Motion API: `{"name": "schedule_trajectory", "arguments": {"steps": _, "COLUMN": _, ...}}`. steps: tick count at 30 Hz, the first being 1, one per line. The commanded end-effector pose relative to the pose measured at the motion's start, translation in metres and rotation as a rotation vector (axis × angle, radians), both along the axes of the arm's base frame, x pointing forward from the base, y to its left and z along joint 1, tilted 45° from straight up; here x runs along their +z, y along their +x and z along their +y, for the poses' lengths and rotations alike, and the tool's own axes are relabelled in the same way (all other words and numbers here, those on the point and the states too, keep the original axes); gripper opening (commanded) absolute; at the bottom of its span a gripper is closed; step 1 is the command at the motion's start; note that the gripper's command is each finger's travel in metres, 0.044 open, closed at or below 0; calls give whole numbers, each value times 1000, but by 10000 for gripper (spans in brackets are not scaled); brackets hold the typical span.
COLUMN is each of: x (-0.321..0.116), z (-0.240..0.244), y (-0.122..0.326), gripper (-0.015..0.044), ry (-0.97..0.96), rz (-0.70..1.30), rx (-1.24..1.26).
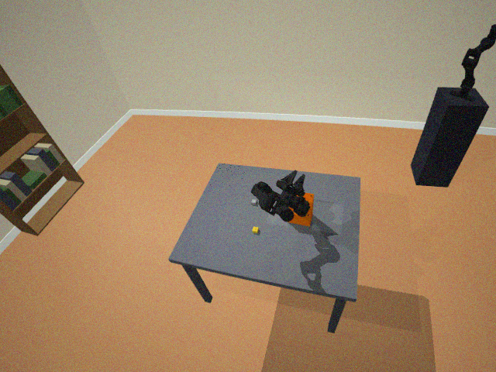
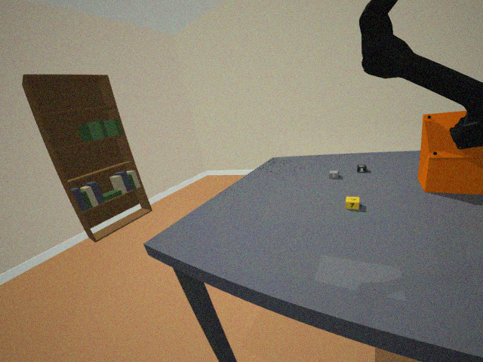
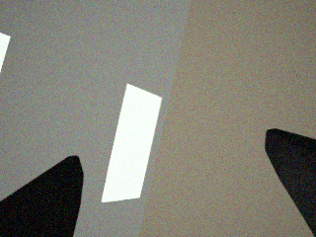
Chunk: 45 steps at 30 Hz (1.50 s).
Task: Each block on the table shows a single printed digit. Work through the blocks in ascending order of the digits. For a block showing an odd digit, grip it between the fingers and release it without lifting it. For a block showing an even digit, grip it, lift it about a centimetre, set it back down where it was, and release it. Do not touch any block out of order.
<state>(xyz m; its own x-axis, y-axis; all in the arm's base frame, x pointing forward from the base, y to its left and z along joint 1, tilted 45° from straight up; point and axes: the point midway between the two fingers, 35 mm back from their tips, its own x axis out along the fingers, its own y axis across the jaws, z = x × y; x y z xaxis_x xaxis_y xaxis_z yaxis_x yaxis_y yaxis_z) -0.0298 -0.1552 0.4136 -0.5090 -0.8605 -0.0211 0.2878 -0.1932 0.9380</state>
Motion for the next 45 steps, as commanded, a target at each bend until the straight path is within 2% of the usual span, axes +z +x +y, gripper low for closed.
{"name": "schedule_trajectory", "arguments": {"steps": 1, "x": 0, "z": 1, "y": -3, "gripper": 400, "ry": 2, "rz": -4, "rx": -10}}
{"name": "schedule_trajectory", "arguments": {"steps": 6, "x": -5, "z": 44, "y": -70, "gripper": 400, "ry": 46, "rz": -51, "rx": -262}}
{"name": "schedule_trajectory", "arguments": {"steps": 11, "x": -12, "z": 113, "y": -122, "gripper": 400, "ry": 90, "rz": -89, "rx": -545}}
{"name": "schedule_trajectory", "arguments": {"steps": 16, "x": -26, "z": 197, "y": -143, "gripper": 400, "ry": 130, "rz": -147, "rx": -815}}
{"name": "schedule_trajectory", "arguments": {"steps": 20, "x": -42, "z": 266, "y": -136, "gripper": 400, "ry": 155, "rz": -207, "rx": -1020}}
{"name": "schedule_trajectory", "arguments": {"steps": 26, "x": -74, "z": 360, "y": -86, "gripper": 400, "ry": 175, "rz": -319, "rx": -1308}}
{"name": "schedule_trajectory", "arguments": {"steps": 33, "x": -120, "z": 427, "y": 11, "gripper": 400, "ry": 163, "rz": -465, "rx": -1593}}
{"name": "schedule_trajectory", "arguments": {"steps": 39, "x": -164, "z": 443, "y": 109, "gripper": 400, "ry": 119, "rz": -593, "rx": -1800}}
{"name": "schedule_trajectory", "arguments": {"steps": 45, "x": -211, "z": 422, "y": 202, "gripper": 400, "ry": 47, "rz": -713, "rx": -1975}}
